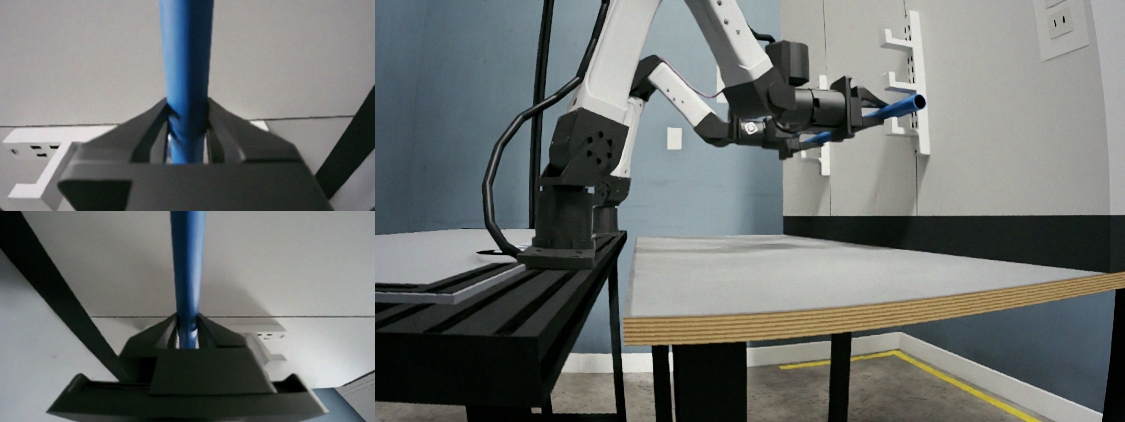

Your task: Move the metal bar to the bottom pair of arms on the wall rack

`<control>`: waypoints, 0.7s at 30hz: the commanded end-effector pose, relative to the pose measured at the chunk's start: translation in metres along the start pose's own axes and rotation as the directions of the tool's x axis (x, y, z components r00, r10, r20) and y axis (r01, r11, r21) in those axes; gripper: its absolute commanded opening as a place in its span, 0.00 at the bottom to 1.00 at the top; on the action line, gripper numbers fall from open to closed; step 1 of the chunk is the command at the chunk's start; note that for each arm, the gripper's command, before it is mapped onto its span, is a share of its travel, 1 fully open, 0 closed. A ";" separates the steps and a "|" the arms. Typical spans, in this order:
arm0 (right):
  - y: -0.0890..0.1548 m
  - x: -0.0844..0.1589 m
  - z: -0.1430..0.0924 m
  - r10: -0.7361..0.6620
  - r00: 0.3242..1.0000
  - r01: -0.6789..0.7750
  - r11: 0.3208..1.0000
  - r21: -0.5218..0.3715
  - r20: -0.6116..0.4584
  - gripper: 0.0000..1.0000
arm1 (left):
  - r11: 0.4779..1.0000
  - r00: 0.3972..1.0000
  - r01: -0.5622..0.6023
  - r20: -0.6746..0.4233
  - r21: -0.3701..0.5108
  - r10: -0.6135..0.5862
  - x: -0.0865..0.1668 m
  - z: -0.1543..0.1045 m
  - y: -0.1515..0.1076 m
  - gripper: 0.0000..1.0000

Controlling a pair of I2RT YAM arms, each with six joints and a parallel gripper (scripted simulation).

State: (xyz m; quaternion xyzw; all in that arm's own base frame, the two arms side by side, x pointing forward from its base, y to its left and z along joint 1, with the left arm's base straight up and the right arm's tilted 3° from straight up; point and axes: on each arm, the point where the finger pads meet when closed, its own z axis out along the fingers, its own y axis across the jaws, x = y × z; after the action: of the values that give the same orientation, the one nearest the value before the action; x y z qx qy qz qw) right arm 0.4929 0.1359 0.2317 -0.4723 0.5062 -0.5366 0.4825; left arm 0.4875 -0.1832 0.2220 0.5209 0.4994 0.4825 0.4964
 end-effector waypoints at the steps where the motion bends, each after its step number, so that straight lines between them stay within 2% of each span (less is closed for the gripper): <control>1: -0.010 -0.001 0.005 0.016 1.000 -0.016 1.000 0.022 0.004 0.00 | 0.999 1.000 0.020 0.000 -0.051 -0.020 0.001 0.008 0.022 0.00; 21: -0.001 -0.001 0.005 0.016 1.000 -0.016 1.000 0.022 0.004 0.00 | 0.999 1.000 0.020 0.000 -0.051 -0.020 0.001 0.008 0.013 0.00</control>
State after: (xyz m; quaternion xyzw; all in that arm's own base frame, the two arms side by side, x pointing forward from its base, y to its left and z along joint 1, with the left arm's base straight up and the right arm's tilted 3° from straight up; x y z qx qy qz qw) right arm 0.4955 0.1357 0.2229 -0.4751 0.5108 -0.5329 0.4790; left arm 0.4898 -0.1832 0.2141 0.5249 0.5015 0.4812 0.4914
